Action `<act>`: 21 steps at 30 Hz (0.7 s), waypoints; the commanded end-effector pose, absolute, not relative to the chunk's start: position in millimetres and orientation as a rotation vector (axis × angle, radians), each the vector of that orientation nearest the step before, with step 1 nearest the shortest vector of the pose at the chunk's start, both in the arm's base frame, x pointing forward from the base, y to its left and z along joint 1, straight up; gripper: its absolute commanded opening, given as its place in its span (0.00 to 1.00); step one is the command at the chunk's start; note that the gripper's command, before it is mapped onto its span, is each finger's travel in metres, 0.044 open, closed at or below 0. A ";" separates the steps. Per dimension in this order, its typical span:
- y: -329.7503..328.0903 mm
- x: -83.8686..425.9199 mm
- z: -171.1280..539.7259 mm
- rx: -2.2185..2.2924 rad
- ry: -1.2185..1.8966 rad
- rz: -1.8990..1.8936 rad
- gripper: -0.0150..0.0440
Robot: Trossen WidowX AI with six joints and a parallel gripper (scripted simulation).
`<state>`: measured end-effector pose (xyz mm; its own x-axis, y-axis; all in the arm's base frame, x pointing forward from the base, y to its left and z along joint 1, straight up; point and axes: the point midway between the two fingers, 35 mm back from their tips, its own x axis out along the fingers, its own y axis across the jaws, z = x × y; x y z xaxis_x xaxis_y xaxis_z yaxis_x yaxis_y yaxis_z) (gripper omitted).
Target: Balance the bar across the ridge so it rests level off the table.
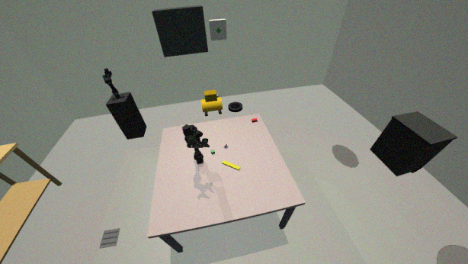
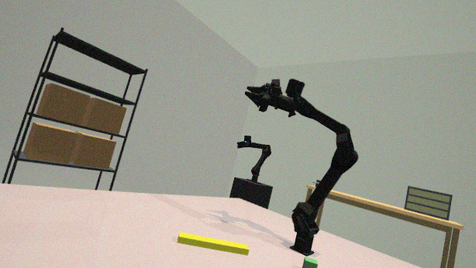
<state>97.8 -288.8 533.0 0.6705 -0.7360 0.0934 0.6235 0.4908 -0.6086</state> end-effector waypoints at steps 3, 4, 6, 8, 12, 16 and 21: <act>-307.8 120.4 497.4 -0.464 0.208 -0.784 0.79; -309.8 124.3 492.3 -0.436 0.212 -0.776 0.79; -313.3 132.3 481.8 -0.380 0.221 -0.760 0.79; -316.2 140.5 471.1 -0.326 0.232 -0.743 0.79; -319.4 157.2 450.6 -0.228 0.257 -0.712 0.79; -319.9 174.1 430.0 -0.136 0.289 -0.680 0.79; -317.8 195.4 402.7 -0.022 0.339 -0.642 0.79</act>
